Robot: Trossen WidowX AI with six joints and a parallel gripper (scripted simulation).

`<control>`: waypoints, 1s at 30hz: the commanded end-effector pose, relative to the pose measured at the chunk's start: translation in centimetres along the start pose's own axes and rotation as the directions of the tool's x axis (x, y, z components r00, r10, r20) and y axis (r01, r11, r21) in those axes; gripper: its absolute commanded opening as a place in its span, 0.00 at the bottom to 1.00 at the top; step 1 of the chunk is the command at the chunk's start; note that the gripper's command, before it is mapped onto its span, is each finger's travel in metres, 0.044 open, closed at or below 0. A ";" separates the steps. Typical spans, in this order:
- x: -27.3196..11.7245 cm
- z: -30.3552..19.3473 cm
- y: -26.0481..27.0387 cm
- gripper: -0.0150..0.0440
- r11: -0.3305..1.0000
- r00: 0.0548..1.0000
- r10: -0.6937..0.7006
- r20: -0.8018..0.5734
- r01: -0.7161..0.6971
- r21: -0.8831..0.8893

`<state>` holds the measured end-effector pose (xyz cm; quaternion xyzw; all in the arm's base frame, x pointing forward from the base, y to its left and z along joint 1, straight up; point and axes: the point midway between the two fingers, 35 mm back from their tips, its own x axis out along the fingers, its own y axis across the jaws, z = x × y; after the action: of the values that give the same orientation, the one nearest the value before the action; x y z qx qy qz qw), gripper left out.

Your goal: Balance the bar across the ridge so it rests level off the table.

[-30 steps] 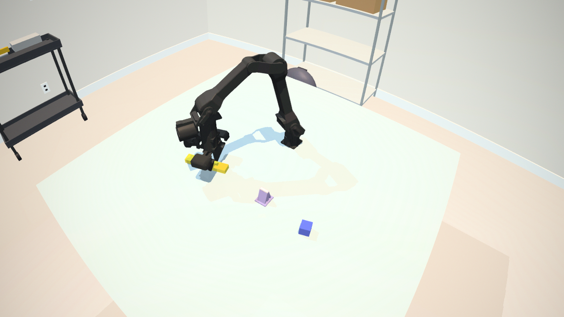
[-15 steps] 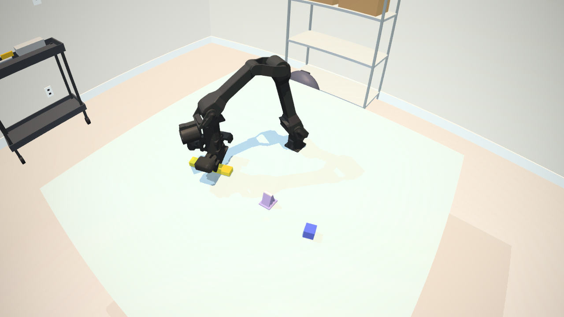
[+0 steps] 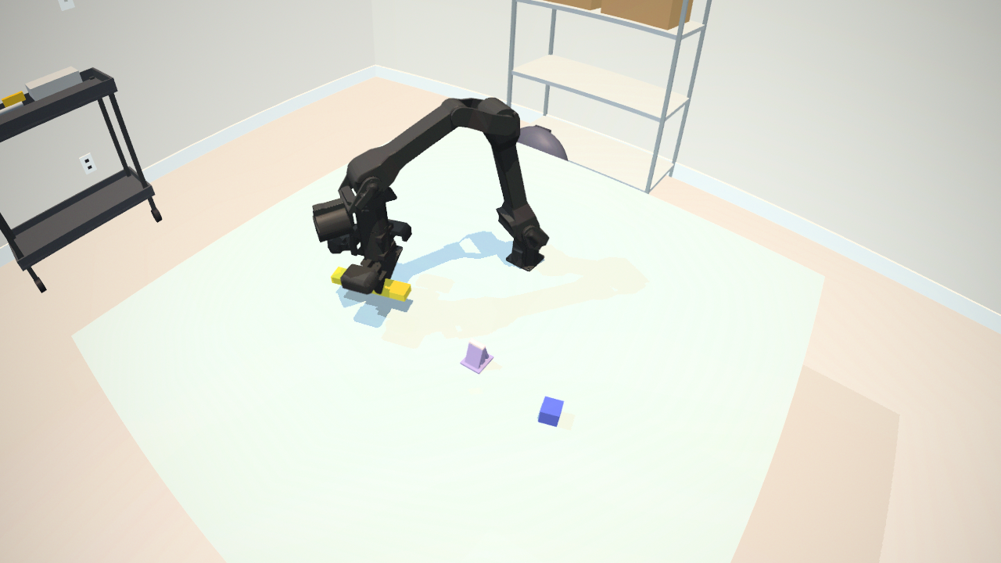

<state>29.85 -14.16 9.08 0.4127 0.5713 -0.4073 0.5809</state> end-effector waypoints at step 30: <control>-5.7 -3.2 2.1 0.25 0.985 1.000 0.010 0.012 -0.008 -0.173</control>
<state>30.48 -11.37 14.57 0.3764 0.5919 -0.3694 0.6095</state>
